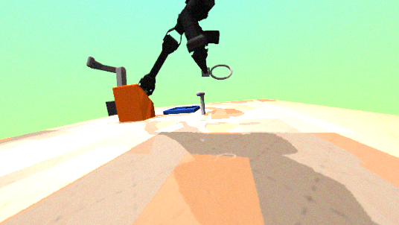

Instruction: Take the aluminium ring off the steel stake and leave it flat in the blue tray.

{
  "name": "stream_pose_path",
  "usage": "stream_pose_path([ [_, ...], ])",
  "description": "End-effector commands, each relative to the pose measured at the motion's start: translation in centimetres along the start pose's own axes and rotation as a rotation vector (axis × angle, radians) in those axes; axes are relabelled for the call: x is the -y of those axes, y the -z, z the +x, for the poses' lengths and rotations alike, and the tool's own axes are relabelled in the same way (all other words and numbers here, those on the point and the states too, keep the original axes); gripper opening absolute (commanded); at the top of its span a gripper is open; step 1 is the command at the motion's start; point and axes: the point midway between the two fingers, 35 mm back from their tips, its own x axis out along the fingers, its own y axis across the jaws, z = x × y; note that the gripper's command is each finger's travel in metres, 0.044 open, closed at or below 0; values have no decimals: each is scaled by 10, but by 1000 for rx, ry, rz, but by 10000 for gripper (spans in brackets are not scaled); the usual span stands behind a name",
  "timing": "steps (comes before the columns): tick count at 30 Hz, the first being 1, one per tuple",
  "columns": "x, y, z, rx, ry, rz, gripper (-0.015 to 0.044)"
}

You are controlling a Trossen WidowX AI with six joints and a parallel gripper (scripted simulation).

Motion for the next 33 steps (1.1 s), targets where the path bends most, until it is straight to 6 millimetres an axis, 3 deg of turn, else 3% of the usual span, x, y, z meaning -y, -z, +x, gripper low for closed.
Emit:
stream_pose_path([
  [1, -3, 1, -3, 27, 7, -54, 0],
  [33, -22, 22, -5, 180, 116, -538, 0],
])
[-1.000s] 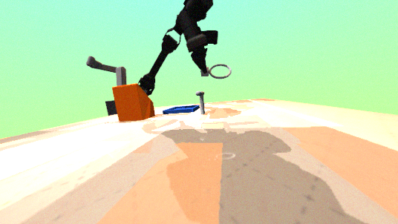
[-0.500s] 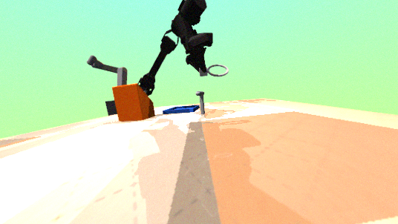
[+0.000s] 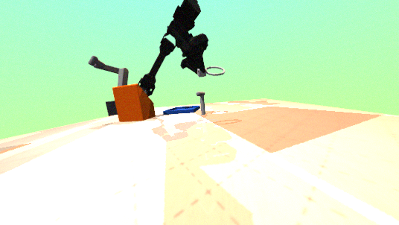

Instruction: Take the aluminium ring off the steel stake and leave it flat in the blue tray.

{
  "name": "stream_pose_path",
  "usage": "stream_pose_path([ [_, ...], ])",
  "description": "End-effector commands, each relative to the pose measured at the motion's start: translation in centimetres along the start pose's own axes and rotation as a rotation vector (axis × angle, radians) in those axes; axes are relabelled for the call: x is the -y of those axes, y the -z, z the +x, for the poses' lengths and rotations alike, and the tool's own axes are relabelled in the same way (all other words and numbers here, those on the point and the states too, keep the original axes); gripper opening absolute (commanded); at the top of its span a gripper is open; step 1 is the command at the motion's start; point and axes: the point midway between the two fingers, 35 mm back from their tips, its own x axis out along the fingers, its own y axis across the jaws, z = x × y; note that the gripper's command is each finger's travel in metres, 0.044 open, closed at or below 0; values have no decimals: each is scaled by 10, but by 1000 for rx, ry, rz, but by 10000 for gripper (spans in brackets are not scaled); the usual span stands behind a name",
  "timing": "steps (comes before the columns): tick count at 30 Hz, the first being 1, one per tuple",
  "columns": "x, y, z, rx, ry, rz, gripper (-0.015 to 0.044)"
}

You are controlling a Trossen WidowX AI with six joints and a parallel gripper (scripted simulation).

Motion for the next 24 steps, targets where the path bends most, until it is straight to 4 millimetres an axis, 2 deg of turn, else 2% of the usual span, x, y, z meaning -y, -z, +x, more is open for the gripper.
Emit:
stream_pose_path([
  [1, -4, 0, -2, 22, 15, -55, 0],
  [24, -31, 12, -5, 99, 114, -410, 0],
])
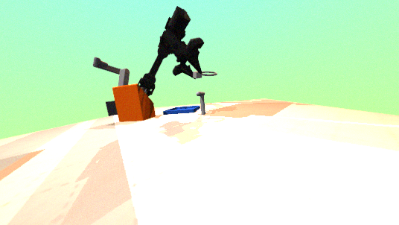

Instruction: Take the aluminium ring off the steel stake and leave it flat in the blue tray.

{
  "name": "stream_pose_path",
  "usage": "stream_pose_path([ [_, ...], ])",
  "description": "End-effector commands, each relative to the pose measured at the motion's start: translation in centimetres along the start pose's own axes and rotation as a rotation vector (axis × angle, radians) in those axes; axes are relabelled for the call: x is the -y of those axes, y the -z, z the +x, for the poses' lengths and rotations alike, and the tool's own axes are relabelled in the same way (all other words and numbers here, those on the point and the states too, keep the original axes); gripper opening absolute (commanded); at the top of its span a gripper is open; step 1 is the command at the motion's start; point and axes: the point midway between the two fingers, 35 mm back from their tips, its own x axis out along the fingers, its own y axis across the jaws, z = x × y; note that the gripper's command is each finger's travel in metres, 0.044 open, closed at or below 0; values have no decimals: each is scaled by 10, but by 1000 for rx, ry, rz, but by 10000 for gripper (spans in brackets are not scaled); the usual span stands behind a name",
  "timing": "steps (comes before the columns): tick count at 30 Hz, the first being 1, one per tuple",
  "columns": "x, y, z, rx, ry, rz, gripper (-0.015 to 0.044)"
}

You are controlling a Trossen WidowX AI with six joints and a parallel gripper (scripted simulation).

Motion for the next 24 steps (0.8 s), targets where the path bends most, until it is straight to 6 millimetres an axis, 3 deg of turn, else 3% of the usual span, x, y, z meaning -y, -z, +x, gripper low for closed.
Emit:
stream_pose_path([
  [1, -5, -1, -2, 16, 19, -57, 0],
  [24, -41, 2, -6, 64, 126, -417, 0],
])
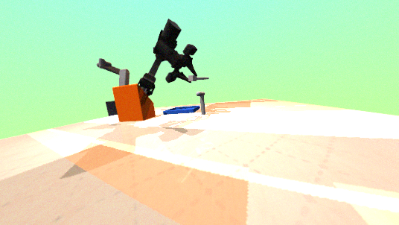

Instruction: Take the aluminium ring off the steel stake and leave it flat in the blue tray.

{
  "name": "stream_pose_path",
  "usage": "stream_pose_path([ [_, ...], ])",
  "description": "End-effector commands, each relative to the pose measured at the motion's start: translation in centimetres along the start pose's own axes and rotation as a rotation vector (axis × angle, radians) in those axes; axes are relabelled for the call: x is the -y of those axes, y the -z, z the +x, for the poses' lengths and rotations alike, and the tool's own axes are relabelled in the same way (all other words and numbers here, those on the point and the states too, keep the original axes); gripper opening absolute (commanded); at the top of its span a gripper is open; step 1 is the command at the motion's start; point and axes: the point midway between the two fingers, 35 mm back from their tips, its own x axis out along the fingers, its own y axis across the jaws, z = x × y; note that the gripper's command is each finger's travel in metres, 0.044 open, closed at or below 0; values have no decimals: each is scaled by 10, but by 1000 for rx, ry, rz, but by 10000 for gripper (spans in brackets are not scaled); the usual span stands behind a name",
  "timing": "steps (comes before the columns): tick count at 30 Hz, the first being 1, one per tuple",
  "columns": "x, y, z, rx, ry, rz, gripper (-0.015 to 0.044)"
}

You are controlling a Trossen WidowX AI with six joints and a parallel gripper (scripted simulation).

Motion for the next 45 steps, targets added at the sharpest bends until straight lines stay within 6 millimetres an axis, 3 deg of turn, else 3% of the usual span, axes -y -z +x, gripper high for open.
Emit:
stream_pose_path([
  [1, -5, -3, -2, 10, 20, -56, 0],
  [13, -21, -7, -4, 20, 63, -203, 0],
  [45, -32, -26, 17, -283, -83, 283, 0],
])
